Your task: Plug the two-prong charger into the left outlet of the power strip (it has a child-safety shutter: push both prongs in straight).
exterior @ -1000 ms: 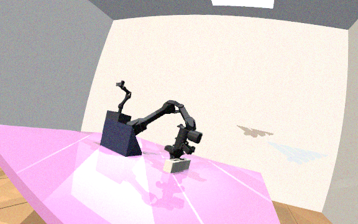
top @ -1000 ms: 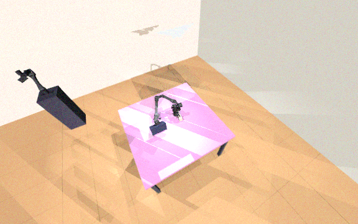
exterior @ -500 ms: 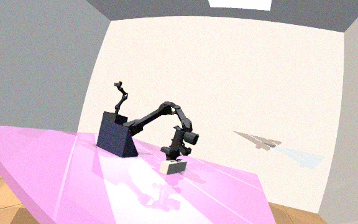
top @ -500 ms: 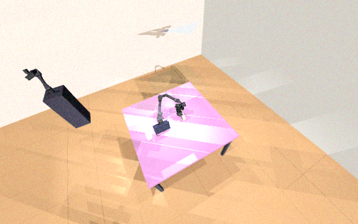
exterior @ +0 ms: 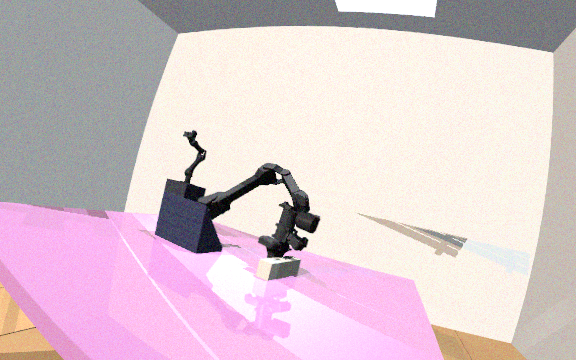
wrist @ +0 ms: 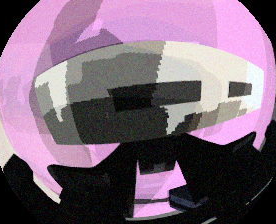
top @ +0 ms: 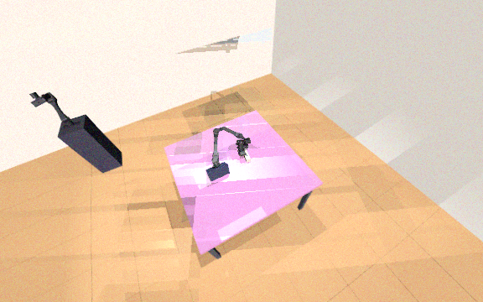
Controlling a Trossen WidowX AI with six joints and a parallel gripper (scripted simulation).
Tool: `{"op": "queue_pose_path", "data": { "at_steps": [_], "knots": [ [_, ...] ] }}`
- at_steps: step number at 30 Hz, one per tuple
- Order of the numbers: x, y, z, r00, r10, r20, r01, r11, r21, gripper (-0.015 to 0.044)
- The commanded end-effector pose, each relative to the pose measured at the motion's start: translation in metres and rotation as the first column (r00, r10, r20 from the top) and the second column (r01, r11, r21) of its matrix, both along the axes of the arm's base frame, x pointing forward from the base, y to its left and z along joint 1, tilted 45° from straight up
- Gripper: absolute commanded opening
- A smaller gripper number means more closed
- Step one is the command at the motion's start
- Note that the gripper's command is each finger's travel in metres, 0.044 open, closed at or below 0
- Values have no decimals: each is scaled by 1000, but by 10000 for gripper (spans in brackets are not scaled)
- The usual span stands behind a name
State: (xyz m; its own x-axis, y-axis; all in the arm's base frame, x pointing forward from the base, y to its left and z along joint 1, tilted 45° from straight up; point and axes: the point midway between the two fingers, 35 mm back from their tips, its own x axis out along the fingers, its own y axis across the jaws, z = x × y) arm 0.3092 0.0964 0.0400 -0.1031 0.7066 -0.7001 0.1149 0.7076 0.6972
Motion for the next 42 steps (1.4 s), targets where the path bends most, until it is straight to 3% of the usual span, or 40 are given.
{"op": "queue_pose_path", "data": {
  "at_steps": [1, 32, 42],
  "knots": [
    [8, -1, 2, 999, -3, 32, 3, 1000, 2, 0],
    [0, 0, 1, 1000, 2, 1, -2, 1000, 0, 0],
    [0, 0, 1, 1000, 2, 1, -2, 1000, 0, 263]
  ]
}}
